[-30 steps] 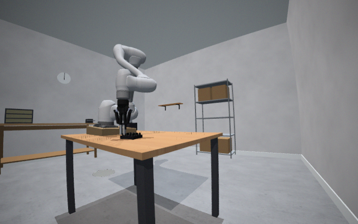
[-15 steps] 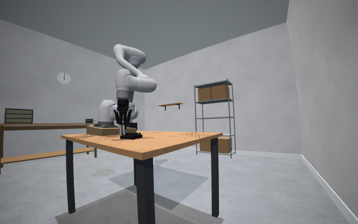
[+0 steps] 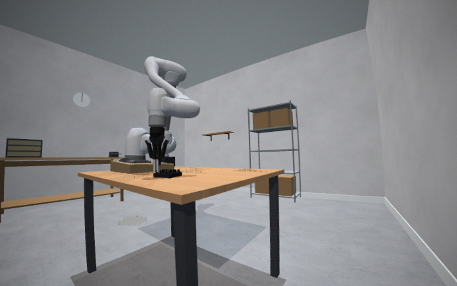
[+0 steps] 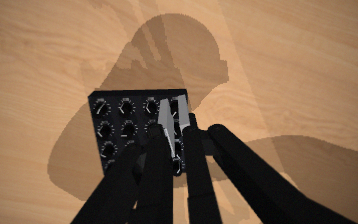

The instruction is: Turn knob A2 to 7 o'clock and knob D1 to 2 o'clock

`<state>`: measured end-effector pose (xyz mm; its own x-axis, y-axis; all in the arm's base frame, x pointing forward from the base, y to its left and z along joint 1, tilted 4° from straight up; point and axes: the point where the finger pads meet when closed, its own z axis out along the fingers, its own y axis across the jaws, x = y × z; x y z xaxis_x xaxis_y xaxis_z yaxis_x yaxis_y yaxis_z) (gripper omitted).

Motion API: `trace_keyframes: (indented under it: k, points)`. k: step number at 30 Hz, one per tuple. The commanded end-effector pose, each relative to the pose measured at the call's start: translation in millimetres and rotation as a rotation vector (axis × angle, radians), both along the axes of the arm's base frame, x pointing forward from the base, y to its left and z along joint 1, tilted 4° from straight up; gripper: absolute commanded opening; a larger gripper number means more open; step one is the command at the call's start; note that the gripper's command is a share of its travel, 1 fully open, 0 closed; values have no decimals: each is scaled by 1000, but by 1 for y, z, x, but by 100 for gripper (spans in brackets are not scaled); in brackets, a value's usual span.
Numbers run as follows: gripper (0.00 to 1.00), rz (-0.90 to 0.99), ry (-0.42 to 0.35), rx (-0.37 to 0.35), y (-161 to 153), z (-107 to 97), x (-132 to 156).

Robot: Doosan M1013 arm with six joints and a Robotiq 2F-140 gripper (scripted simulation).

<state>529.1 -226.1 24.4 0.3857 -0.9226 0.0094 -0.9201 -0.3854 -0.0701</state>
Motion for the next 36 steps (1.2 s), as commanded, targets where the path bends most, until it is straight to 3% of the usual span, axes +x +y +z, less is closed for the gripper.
trace_keyframes:
  k: [1,36]
  points:
    - [5,0,0,0,0,0,0]
    - [5,-49,1,4,0,0,0]
